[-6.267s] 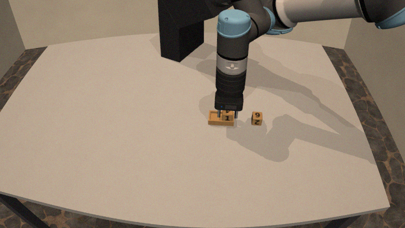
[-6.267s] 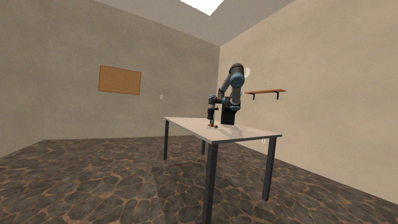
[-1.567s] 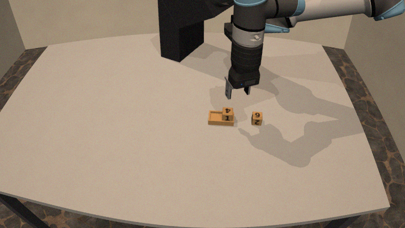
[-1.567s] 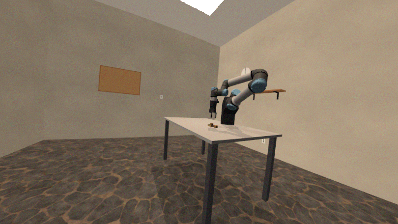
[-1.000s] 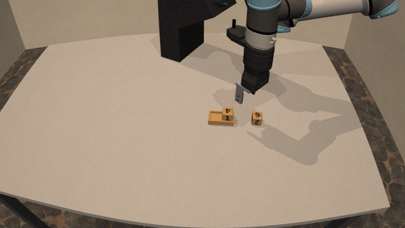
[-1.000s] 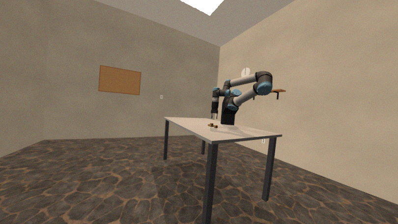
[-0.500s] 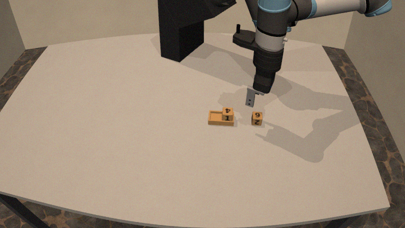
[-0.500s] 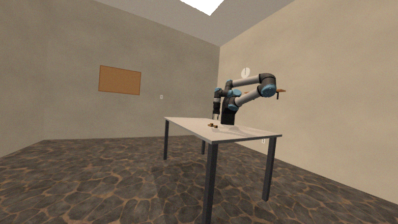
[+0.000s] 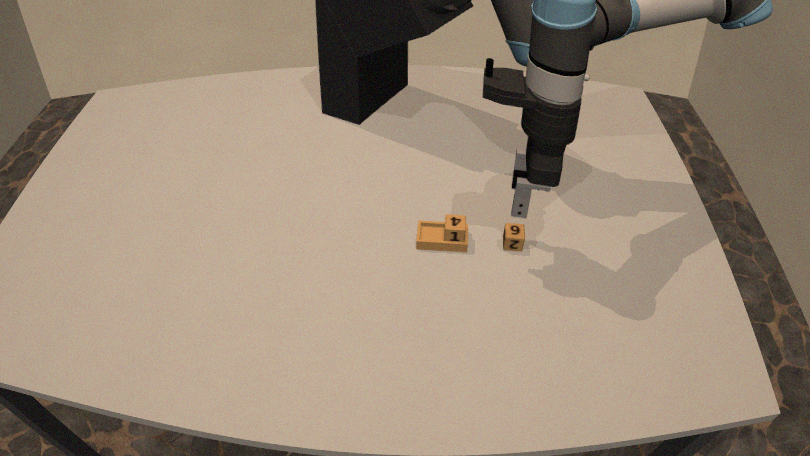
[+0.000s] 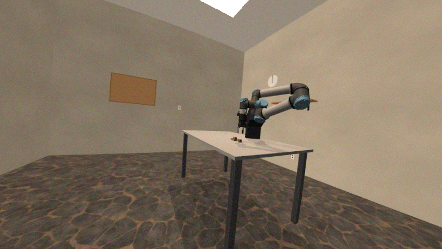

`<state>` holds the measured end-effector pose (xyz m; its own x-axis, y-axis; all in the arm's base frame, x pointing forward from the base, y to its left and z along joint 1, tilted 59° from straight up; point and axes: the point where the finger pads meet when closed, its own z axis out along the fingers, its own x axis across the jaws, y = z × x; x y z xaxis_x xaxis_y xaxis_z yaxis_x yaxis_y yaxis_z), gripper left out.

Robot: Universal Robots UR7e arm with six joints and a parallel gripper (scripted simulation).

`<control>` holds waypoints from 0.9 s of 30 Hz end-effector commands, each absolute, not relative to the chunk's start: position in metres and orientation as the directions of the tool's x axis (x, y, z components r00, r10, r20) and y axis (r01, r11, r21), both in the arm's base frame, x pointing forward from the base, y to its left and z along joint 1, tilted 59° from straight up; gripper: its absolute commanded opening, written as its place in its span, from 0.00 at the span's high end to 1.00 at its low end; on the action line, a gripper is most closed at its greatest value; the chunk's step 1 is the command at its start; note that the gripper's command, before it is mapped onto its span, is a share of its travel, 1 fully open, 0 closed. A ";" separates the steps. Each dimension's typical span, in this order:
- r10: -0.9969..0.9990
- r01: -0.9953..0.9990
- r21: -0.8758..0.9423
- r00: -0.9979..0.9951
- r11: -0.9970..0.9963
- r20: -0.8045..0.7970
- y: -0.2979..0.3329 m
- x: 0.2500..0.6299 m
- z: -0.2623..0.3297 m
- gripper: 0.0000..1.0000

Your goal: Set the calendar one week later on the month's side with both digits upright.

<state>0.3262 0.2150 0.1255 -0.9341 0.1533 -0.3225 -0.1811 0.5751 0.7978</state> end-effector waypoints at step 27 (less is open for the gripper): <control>0.125 -0.227 0.782 -0.924 0.581 -0.361 0.217 0.325 0.127 0.13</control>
<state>0.3261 0.2167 0.1277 -0.9240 0.1259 -0.3610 -0.2262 0.5813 0.7816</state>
